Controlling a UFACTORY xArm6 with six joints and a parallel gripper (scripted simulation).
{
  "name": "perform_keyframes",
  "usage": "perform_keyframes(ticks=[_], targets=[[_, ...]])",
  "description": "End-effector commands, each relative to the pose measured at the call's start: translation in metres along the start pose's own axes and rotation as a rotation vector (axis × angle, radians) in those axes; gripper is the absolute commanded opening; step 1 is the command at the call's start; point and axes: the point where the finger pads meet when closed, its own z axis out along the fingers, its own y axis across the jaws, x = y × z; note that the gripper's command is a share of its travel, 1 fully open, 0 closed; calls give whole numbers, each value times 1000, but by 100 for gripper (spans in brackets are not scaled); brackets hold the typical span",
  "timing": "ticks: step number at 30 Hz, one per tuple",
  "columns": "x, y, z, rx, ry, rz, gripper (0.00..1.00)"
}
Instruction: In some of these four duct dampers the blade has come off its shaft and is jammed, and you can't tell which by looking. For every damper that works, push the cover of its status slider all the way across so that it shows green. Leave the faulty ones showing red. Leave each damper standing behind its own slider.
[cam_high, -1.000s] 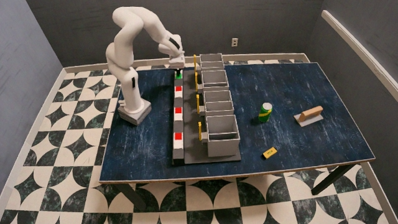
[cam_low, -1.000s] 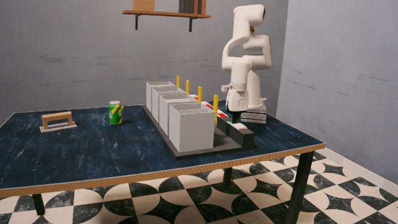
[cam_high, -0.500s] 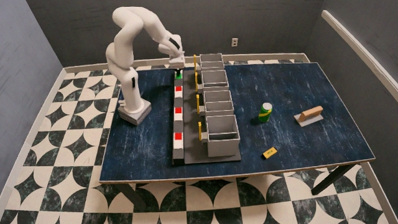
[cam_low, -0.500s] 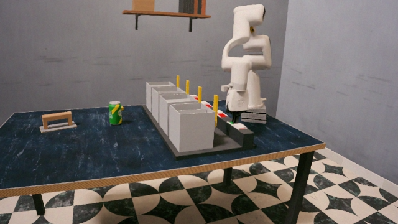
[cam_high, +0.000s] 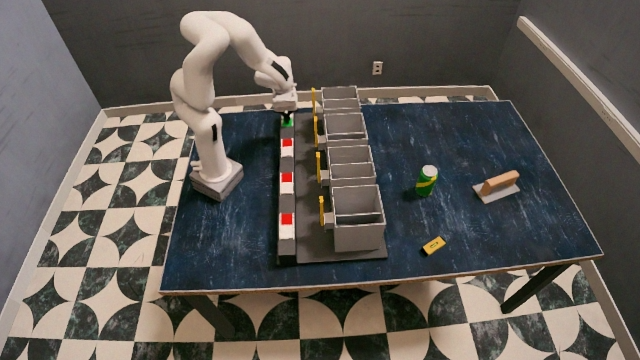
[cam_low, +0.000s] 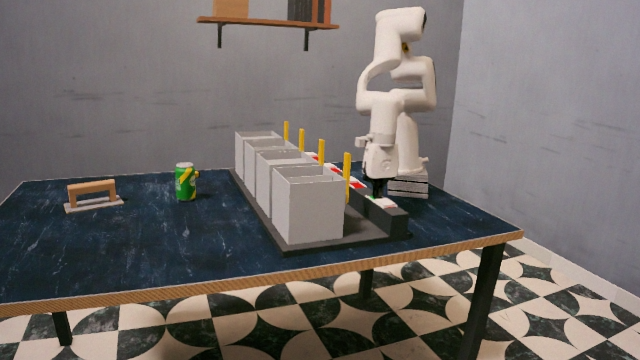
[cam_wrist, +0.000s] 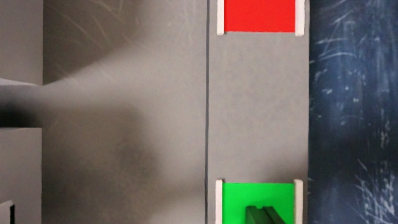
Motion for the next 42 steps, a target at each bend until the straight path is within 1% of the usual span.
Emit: perform_keyframes(ticks=[1, 5, 9, 11, 16, 20, 37, 42], targets=[[-1, -1, -2, 3, -3, 0, 0], [-1, -1, -7, 3, -3, 0, 0], [-1, -1, -18, 3, -3, 0, 0], [-1, -1, -18, 3, -3, 0, 0], [-1, -1, -33, 3, -3, 0, 0], [-1, -1, -40, 3, -3, 0, 0], [-1, -1, -41, 3, -3, 0, 0], [-1, -1, -47, 3, -3, 0, 0]])
